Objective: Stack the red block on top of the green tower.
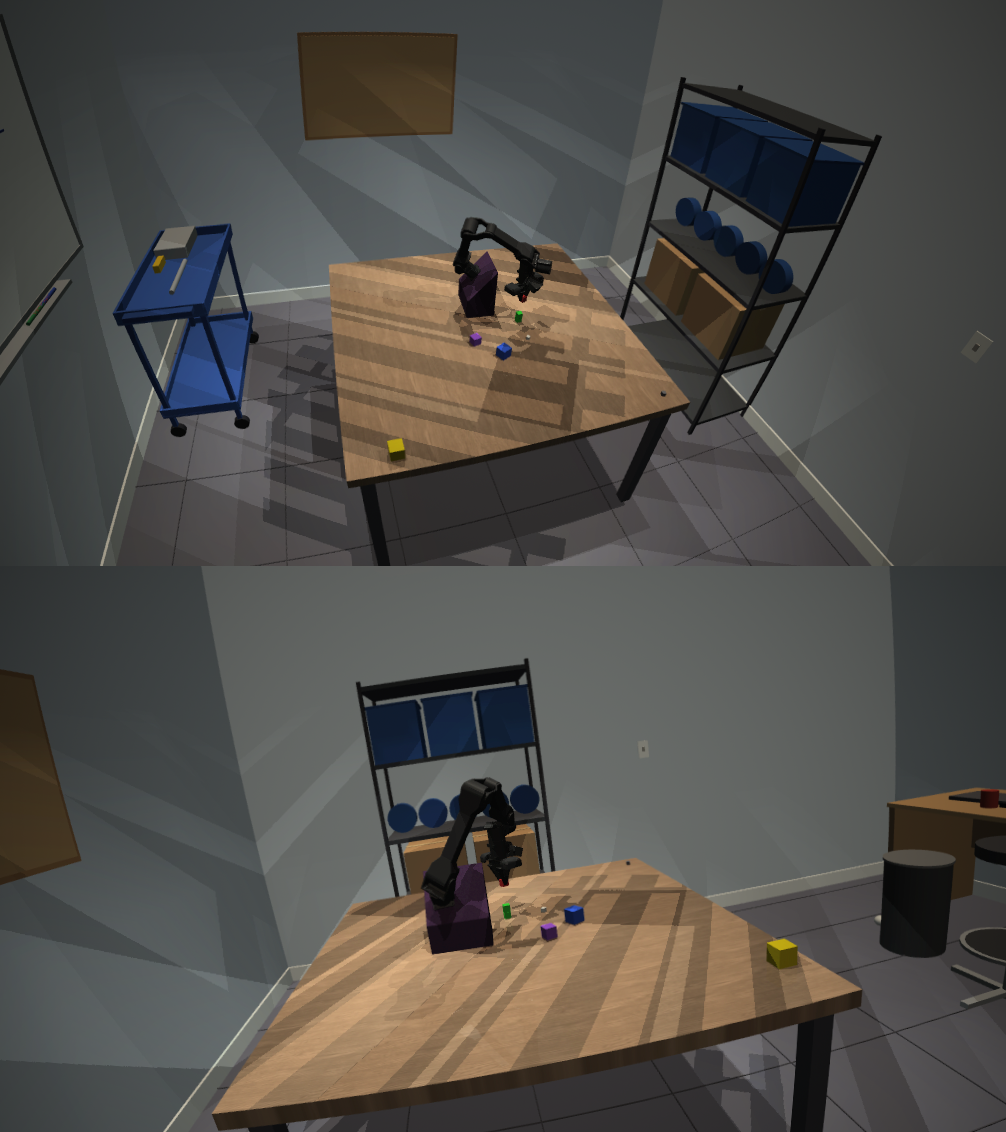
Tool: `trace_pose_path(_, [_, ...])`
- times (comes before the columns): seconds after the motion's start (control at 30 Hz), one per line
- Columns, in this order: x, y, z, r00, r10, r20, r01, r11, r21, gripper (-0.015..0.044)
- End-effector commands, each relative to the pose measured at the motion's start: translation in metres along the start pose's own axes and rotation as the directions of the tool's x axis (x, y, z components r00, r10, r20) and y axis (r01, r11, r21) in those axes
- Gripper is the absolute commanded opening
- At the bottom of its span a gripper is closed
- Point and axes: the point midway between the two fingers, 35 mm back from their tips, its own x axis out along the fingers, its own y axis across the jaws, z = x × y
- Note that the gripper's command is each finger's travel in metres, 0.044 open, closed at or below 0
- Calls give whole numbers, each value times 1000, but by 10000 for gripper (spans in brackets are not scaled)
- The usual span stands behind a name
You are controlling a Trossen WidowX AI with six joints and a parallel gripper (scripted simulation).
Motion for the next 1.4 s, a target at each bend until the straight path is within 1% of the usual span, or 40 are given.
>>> trace_pose_path(0.0, [21, -1, -3, 1000, -8, -11, 8, 1000, -5, 0])
trace_pose_path(0.1, [35, -2, -5, 1000, -9, -11, 9, 1000, -5, 0])
trace_pose_path(0.27, [41, -2, -5, 1000, -9, -11, 9, 1000, -5, 0])
trace_pose_path(0.47, [66, -3, -5, 1000, -11, -12, 11, 1000, -4, 0])
trace_pose_path(1.37, [66, -3, -5, 1000, -11, -12, 11, 1000, -4, 0])
